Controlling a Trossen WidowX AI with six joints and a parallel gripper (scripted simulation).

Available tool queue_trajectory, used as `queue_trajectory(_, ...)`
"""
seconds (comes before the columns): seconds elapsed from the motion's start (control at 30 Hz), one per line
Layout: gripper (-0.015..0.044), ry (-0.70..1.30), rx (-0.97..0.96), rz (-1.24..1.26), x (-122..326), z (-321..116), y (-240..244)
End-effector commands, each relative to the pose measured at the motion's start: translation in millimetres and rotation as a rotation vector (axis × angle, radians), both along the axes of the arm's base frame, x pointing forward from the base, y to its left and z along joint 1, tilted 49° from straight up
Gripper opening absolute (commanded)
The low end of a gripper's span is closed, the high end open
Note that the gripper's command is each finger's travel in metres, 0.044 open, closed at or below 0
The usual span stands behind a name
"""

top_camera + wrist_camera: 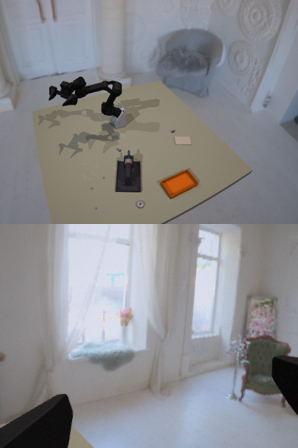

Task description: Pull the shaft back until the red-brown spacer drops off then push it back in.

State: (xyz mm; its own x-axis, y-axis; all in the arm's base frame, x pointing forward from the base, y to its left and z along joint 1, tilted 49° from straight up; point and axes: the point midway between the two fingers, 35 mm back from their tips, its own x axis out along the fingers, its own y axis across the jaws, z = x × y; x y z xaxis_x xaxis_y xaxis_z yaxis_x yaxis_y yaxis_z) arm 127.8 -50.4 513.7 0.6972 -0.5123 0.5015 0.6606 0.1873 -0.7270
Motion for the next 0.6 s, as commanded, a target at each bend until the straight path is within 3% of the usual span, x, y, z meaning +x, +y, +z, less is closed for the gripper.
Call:
queue_trajectory(0.0,0.044,-0.154,0.068,0.118,-20,22,-10)
queue_trajectory(0.57,0.044,-0.638,0.464,0.407,-65,50,-113)
